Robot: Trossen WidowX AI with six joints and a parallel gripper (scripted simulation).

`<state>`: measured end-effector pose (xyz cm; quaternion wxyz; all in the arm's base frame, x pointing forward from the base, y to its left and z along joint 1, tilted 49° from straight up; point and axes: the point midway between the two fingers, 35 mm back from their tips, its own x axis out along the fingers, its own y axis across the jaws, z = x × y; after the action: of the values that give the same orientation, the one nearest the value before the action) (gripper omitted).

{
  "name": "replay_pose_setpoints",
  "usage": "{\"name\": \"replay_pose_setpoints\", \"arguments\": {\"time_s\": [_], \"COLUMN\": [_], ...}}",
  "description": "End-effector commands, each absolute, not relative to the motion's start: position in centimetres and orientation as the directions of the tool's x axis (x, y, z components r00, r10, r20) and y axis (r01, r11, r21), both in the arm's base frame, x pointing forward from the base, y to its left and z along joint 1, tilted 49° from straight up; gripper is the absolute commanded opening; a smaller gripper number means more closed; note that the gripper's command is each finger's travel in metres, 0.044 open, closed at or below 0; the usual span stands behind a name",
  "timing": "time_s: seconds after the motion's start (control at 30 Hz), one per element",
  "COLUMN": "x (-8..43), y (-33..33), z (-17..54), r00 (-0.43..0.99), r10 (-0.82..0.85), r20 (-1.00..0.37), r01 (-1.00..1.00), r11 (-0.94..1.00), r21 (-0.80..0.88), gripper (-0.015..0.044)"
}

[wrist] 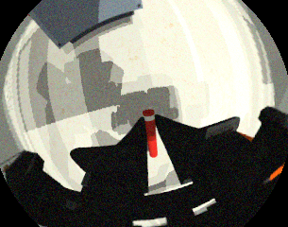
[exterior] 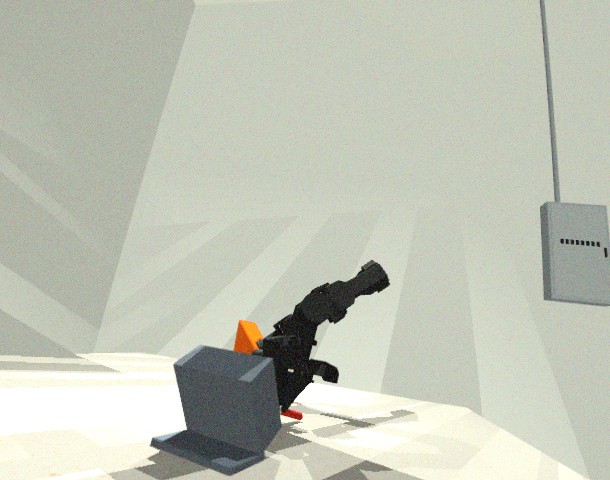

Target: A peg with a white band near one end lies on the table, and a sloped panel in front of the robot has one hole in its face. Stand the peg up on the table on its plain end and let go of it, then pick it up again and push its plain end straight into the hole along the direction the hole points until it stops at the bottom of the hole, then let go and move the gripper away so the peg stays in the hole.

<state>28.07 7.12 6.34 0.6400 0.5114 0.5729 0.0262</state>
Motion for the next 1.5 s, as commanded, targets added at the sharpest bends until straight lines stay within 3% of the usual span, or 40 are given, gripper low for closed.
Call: {"name": "replay_pose_setpoints", "arguments": {"time_s": [0.0, 1.47], "x": [27.5, 25.3], "y": [7.1, 7.0], "z": [6.3, 8.3], "r00": [0.363, 0.615], "r10": [0.596, 0.312], "r20": [-0.716, -0.724], "r01": [0.56, 0.561], "r11": [0.475, 0.473], "r21": [0.679, 0.68], "gripper": [0.0049, 0.0049]}}
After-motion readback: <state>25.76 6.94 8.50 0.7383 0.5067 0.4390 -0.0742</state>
